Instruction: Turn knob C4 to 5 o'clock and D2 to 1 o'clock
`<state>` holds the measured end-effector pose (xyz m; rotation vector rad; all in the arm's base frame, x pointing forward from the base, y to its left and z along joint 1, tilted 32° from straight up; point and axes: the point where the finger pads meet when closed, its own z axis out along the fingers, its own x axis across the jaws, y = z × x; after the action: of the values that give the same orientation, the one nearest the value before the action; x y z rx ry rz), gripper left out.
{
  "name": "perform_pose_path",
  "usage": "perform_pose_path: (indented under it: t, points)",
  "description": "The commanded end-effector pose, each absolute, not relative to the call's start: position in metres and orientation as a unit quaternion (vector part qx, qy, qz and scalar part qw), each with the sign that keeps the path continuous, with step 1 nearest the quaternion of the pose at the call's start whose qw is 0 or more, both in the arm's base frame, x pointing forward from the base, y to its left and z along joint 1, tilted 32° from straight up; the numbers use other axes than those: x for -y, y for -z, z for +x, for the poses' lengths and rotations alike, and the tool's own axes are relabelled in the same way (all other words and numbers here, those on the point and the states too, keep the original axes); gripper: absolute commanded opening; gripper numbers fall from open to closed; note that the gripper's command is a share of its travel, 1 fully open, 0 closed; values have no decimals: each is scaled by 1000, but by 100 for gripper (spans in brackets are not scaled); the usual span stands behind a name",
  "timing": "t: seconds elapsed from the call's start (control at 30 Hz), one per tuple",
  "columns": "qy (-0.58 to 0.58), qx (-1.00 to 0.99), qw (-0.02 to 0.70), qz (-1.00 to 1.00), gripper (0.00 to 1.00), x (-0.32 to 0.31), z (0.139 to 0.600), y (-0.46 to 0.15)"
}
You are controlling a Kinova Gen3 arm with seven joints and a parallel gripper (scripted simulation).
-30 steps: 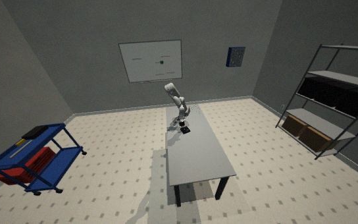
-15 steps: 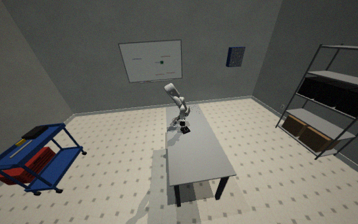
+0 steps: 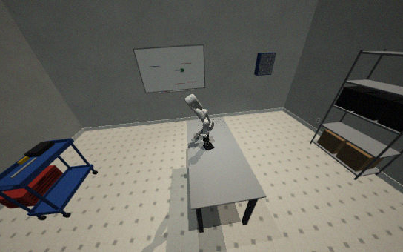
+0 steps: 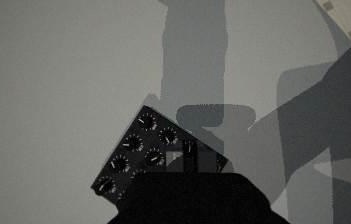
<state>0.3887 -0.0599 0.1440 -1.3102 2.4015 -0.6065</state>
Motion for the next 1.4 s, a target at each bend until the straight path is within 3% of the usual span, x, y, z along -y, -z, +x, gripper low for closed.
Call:
perform_pose_path:
  t: [0.0,1.37]
  points:
    - [210,-855,176,-440,30,59,389,-144]
    - [154,-942,227,-191,30,59,389,-144]
